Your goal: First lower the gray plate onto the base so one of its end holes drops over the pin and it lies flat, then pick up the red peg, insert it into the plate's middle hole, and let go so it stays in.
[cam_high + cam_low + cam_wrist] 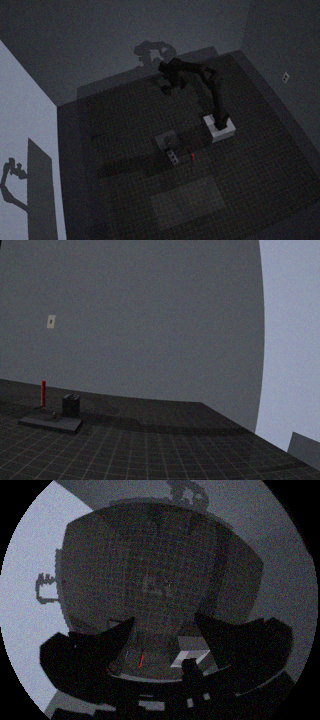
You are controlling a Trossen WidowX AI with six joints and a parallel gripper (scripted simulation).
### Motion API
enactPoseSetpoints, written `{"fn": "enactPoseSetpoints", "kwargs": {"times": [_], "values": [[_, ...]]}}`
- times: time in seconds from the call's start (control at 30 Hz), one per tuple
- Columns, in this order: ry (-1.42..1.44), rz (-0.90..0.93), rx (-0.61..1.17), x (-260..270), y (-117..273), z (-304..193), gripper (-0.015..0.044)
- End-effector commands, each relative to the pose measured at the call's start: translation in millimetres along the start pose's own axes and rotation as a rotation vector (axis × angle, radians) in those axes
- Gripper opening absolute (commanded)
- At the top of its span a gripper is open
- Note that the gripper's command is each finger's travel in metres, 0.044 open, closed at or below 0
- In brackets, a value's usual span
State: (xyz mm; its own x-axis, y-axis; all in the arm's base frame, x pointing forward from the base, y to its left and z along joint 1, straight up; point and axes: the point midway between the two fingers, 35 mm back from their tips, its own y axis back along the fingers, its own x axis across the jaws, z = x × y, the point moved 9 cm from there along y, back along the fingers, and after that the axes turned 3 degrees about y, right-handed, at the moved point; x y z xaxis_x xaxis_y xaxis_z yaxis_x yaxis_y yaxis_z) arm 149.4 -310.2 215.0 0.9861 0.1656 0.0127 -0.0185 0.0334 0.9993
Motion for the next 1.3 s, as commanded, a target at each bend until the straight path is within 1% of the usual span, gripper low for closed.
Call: {"fn": "enactPoseSetpoints", "kwargs": {"times": [0.0, 0.2, 0.37, 0.6, 0.8, 0.87, 1.07, 1.1, 1.2, 1.27], "values": [[-0.008, 0.002, 0.010, 46, -8, -15, 0.0440], [-0.025, 0.002, 0.015, 135, -20, -64, 0.0440], [0.011, 0.014, 0.026, 193, -27, -127, 0.0440], [-0.013, 0.021, 0.035, 241, -34, -205, 0.0440], [-0.095, 0.022, 0.038, 267, -43, -292, 0.0440], [-0.104, 0.022, 0.039, 268, -44, -302, 0.0440], [-0.104, 0.022, 0.038, 266, -44, -301, 0.0440], [-0.104, 0.022, 0.038, 266, -47, -301, 0.0440], [-0.104, 0.022, 0.038, 267, -76, -302, 0.0440], [-0.104, 0.022, 0.038, 267, -79, -302, 0.0440]]}}
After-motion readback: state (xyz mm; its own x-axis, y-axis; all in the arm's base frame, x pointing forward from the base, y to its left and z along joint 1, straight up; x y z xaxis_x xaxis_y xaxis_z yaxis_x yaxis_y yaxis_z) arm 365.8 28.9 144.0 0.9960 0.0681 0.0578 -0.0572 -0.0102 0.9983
